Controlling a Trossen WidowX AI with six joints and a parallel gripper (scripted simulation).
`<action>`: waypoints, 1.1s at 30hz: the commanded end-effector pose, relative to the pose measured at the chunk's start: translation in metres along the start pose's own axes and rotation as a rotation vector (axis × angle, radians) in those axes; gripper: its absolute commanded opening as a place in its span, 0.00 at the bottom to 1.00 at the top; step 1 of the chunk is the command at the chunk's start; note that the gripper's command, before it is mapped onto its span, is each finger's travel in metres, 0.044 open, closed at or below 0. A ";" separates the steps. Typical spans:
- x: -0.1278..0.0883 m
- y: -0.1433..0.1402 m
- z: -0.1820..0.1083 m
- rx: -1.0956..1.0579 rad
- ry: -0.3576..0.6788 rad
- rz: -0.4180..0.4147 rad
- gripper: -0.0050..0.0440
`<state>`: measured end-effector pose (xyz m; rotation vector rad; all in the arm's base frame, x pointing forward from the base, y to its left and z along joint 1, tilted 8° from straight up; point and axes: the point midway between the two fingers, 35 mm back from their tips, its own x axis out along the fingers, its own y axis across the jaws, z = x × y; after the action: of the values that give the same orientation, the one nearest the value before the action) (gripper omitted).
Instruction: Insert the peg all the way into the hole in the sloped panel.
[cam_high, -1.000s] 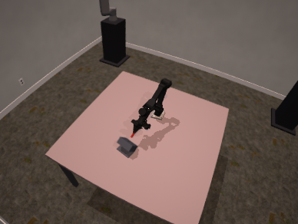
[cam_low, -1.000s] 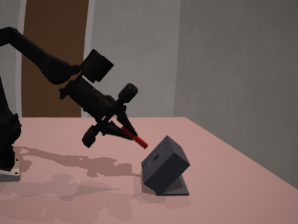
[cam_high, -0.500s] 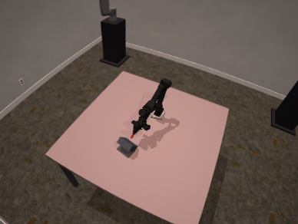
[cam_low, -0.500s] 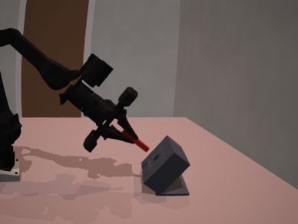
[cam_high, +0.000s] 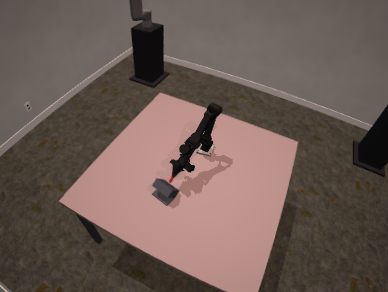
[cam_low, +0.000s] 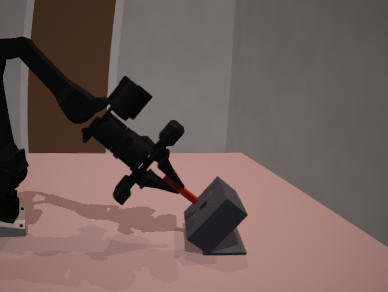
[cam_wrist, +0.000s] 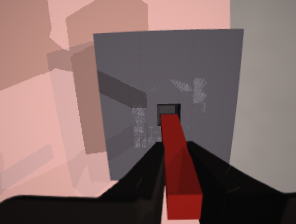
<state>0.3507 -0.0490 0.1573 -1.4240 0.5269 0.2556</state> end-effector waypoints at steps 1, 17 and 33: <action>0.006 -0.008 0.000 -0.003 0.001 -0.020 0.10; 0.004 -0.011 0.000 -0.003 0.001 -0.020 0.10; 0.004 -0.012 0.000 -0.003 0.001 -0.020 0.10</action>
<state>0.3588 -0.0509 0.1557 -1.4230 0.5347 0.2600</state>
